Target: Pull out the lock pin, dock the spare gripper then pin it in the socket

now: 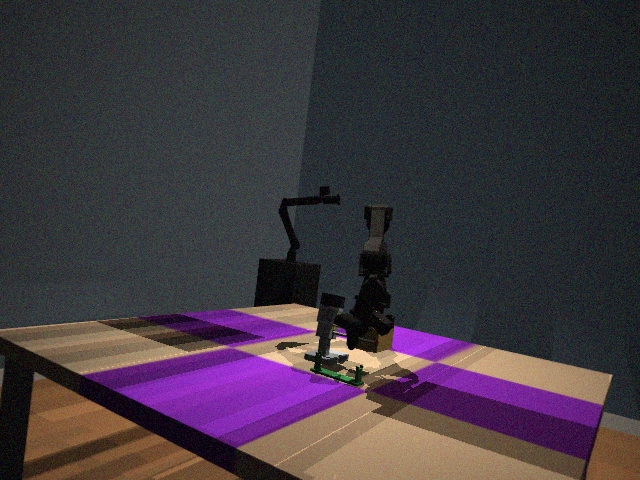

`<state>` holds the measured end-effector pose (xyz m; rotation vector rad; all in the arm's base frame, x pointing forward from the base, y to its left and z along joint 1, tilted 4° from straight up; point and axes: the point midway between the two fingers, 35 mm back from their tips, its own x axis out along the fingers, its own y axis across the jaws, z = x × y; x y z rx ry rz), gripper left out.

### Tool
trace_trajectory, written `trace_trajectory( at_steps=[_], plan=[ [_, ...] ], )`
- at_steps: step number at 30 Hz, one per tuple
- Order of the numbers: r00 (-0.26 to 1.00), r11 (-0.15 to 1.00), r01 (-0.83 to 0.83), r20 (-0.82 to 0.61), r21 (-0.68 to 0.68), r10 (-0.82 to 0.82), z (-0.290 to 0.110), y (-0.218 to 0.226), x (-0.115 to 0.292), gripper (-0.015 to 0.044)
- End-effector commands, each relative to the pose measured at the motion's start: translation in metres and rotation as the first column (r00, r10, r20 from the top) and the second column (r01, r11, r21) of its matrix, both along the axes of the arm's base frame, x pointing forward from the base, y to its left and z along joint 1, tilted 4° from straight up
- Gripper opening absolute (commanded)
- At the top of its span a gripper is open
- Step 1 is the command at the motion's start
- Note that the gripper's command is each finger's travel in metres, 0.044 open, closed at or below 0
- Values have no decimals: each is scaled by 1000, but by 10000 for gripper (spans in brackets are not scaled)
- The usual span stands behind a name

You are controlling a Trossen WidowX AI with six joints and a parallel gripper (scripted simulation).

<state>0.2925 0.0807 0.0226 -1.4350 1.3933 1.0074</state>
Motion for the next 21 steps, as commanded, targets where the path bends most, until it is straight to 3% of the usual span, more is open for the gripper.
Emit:
trace_trajectory(
  at_steps=[1, 21],
  plan=[
    [1000, 1000, -3, 0, -3, 3, 0, -3, -1, 0],
    [1000, 1000, -3, -5, -2, 3, 1, -16, 0, 0]
  ],
)
